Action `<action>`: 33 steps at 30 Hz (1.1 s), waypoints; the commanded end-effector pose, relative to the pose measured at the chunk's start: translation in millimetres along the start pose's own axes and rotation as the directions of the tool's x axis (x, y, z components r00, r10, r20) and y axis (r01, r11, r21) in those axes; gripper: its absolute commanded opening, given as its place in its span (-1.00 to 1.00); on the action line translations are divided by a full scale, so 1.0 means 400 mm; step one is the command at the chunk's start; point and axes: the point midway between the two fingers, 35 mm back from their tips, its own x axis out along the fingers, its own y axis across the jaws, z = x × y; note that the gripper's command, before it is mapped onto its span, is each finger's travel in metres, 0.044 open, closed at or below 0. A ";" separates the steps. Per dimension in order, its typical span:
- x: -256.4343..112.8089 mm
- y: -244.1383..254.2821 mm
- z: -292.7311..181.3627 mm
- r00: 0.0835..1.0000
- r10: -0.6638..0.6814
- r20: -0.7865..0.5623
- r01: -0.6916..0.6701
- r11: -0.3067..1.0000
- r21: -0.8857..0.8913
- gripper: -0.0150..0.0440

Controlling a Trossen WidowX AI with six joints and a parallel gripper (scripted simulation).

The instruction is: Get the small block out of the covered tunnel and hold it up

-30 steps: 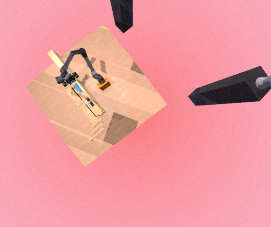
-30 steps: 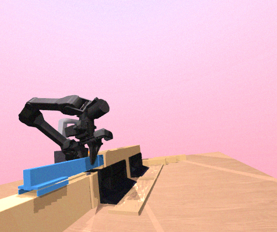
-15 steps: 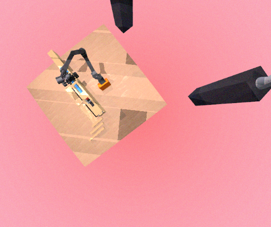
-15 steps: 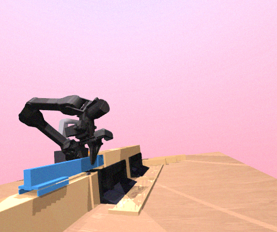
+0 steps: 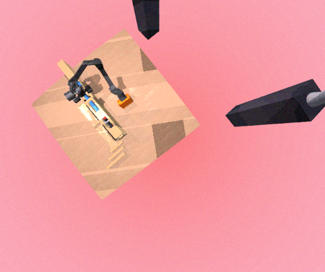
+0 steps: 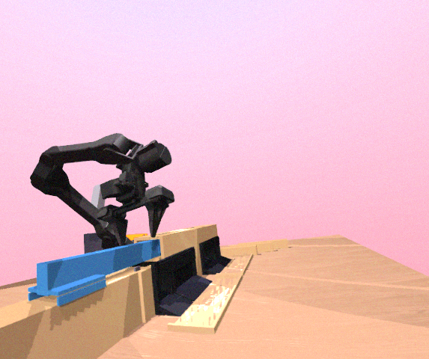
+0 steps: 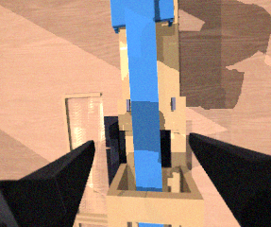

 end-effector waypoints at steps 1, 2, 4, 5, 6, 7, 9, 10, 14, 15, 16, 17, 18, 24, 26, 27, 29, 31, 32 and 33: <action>0.011 -0.001 0.059 1.000 -0.007 -0.006 0.007 1.000 -0.002 1.00; 0.014 -0.002 0.095 1.000 -0.006 -0.007 0.006 1.000 -0.003 1.00; 0.016 -0.004 0.124 1.000 -0.006 -0.007 0.006 1.000 -0.003 1.00; 0.016 -0.004 0.124 1.000 -0.006 -0.007 0.006 1.000 -0.003 1.00; 0.016 -0.004 0.124 1.000 -0.006 -0.007 0.006 1.000 -0.003 1.00; 0.016 -0.004 0.124 1.000 -0.006 -0.007 0.006 1.000 -0.003 1.00; 0.016 -0.004 0.124 1.000 -0.006 -0.007 0.006 1.000 -0.003 1.00; 0.016 -0.004 0.124 1.000 -0.006 -0.007 0.006 1.000 -0.003 1.00; 0.025 -0.005 0.122 1.000 -0.006 -0.007 0.006 1.000 -0.003 1.00; 0.028 -0.005 0.121 1.000 -0.006 -0.008 0.006 1.000 -0.002 1.00; 0.032 -0.006 0.120 1.000 -0.006 -0.008 0.006 1.000 -0.002 1.00; 0.036 -0.006 0.119 1.000 -0.006 -0.008 0.006 1.000 -0.002 1.00; 0.040 -0.007 0.119 1.000 -0.006 -0.008 0.006 1.000 -0.002 1.00; 0.063 -0.011 0.114 1.000 -0.006 -0.008 0.006 1.000 -0.002 1.00; 0.071 -0.012 0.112 1.000 -0.006 -0.008 0.006 1.000 -0.002 1.00; 0.075 -0.013 0.112 1.000 -0.006 -0.008 0.006 1.000 -0.002 1.00; 0.082 -0.014 0.110 1.000 -0.006 -0.008 0.006 1.000 -0.002 1.00; 0.090 -0.016 0.109 1.000 -0.006 -0.007 0.006 1.000 -0.002 1.00; 0.094 -0.017 0.108 1.000 -0.006 -0.007 0.006 1.000 -0.002 1.00; 0.098 -0.018 0.108 1.000 -0.006 -0.006 0.006 1.000 -0.002 1.00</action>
